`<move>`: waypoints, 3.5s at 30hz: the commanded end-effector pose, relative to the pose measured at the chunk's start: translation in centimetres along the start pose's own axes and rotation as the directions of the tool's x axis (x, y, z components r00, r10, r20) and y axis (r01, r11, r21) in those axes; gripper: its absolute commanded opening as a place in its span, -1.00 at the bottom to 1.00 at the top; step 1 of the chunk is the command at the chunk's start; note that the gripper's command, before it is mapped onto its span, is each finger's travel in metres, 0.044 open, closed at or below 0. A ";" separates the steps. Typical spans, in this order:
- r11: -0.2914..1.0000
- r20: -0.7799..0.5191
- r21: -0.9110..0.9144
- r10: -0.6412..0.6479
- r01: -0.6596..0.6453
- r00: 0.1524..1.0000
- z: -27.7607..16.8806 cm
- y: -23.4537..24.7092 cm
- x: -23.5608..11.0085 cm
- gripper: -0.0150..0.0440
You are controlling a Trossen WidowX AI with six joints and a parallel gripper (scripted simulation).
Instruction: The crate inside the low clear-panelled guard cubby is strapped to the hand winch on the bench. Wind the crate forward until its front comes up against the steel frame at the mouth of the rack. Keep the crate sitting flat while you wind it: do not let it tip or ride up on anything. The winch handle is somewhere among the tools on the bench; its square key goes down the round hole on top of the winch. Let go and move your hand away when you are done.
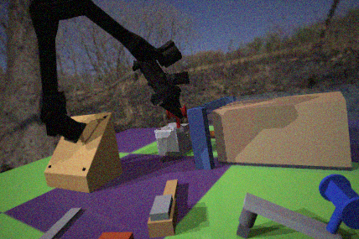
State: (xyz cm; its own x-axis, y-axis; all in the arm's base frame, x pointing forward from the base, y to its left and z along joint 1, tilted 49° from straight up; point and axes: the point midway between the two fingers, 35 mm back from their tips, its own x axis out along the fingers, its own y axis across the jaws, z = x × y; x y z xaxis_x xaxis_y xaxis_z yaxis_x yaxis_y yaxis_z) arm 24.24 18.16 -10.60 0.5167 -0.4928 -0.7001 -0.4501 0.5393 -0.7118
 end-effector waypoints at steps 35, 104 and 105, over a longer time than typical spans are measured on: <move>1.000 0.008 0.021 0.014 -0.014 1.000 4.5 4.6 1.8 -0.49; 0.999 0.011 0.024 0.025 -0.025 1.000 3.7 15.3 0.9 -0.49; 0.999 0.011 0.024 0.025 -0.025 1.000 3.6 15.5 0.8 -0.49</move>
State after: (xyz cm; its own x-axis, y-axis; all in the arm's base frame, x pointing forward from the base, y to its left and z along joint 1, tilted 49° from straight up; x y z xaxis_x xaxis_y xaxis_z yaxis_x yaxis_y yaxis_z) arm 22.27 28.07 -21.04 0.5431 -0.4830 -0.6869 -0.4081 0.5631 -0.7186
